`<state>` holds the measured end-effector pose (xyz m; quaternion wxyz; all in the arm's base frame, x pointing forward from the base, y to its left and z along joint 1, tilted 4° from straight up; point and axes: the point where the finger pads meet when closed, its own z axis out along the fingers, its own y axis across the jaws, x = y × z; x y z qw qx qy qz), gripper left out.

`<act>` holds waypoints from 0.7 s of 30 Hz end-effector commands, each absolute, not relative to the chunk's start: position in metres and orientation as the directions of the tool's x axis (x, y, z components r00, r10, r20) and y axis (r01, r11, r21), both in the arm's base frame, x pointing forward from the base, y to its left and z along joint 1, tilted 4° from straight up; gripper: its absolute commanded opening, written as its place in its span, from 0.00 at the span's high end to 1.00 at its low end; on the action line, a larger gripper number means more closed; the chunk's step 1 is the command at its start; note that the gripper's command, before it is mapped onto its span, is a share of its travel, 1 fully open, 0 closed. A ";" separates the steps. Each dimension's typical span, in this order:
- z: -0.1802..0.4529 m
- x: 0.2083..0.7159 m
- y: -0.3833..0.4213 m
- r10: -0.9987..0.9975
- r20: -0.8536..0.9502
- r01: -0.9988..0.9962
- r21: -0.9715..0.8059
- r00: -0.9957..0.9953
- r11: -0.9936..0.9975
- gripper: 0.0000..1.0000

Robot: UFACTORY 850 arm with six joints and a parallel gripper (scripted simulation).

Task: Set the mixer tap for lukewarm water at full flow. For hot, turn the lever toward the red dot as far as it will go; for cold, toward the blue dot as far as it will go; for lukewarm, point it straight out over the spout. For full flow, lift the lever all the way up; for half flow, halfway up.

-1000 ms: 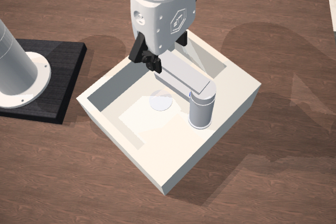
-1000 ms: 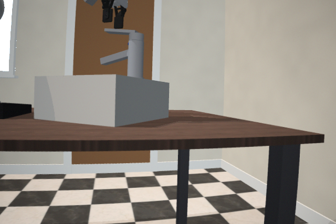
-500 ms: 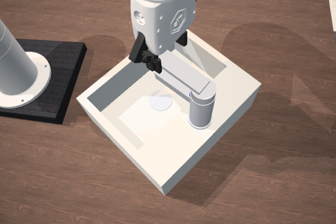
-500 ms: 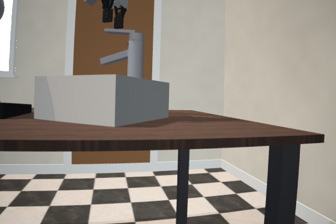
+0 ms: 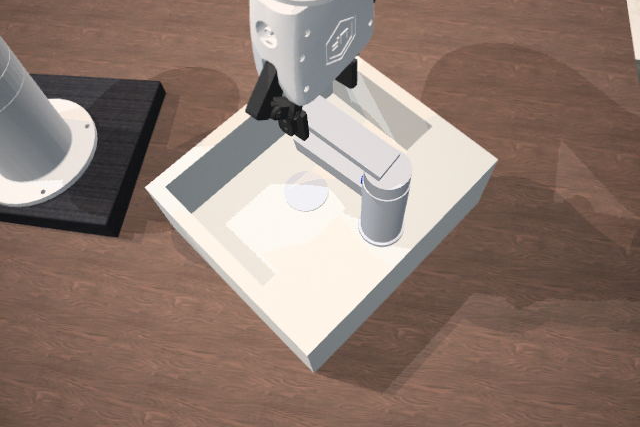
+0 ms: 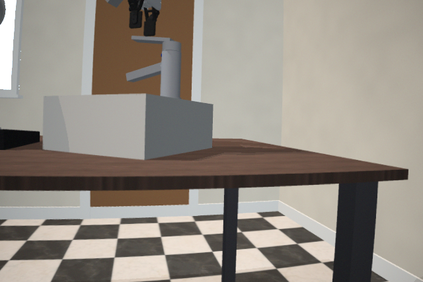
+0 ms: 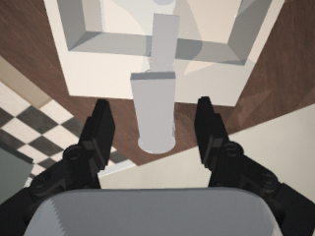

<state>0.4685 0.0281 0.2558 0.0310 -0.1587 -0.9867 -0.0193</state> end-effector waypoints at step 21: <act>0.254 0.469 0.028 0.312 0.065 0.314 0.029 -0.948 0.949 0.26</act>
